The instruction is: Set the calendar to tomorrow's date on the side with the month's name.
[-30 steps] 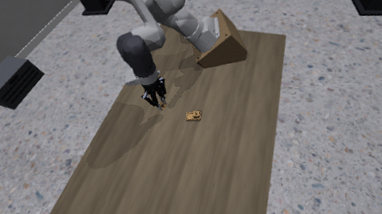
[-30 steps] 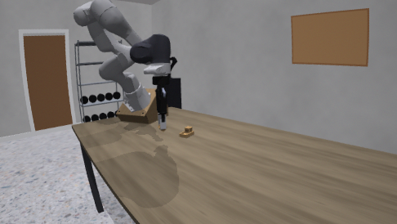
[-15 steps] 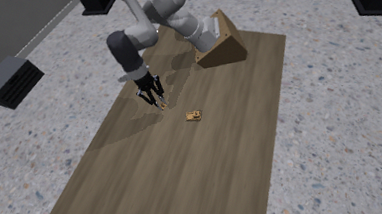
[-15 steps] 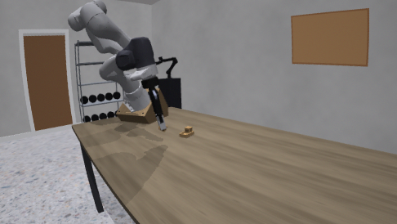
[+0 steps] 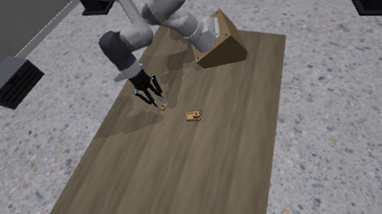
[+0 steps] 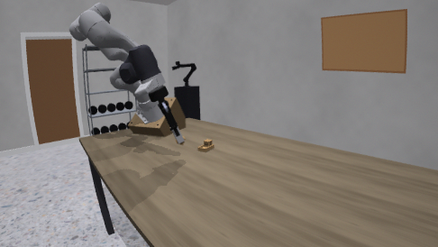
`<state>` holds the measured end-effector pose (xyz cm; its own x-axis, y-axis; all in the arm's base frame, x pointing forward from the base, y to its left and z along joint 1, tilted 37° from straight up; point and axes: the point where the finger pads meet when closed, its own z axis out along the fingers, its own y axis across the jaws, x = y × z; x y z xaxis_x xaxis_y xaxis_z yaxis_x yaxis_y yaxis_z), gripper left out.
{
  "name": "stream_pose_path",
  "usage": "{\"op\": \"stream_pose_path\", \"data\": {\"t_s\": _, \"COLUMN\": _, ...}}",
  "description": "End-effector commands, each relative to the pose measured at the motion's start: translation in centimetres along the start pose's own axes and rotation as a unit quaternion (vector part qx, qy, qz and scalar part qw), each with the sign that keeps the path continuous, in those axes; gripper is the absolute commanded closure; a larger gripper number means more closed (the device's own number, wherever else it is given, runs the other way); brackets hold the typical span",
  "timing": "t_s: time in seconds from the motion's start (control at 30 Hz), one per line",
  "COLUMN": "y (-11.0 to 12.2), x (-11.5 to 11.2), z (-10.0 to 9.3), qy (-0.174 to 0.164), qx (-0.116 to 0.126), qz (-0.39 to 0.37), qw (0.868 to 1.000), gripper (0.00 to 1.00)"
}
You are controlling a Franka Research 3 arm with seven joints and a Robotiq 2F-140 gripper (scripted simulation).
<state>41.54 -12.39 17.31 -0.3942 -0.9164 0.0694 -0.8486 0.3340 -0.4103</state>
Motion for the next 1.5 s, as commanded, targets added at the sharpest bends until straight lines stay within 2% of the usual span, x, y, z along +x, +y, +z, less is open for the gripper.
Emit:
{"op": "stream_pose_path", "data": {"t_s": 0.0, "y": -0.3, "x": -0.5, "z": -0.1, "qy": -0.039, "qx": -0.004, "qz": -0.055, "qw": 0.998, "gripper": 0.84}}
{"op": "stream_pose_path", "data": {"t_s": 0.17, "y": -0.3, "x": -0.4, "z": 0.0, "qy": -0.07, "qx": -0.002, "qz": -0.054, "qw": 0.996, "gripper": 0.84}}
{"op": "stream_pose_path", "data": {"t_s": 0.53, "y": -0.4, "x": 0.0, "z": -0.2, "qy": -0.084, "qx": -0.003, "qz": -0.054, "qw": 0.995, "gripper": 0.84}}
{"op": "stream_pose_path", "data": {"t_s": 0.87, "y": -0.5, "x": 0.3, "z": -0.1, "qy": -0.179, "qx": -0.008, "qz": -0.053, "qw": 0.982, "gripper": 0.84}}
{"op": "stream_pose_path", "data": {"t_s": 0.97, "y": -0.3, "x": 0.3, "z": 0.0, "qy": -0.197, "qx": -0.009, "qz": -0.053, "qw": 0.979, "gripper": 0.84}}
{"op": "stream_pose_path", "data": {"t_s": 1.47, "y": -0.4, "x": 0.6, "z": 0.1, "qy": -0.2, "qx": -0.009, "qz": -0.053, "qw": 0.978, "gripper": 0.84}}
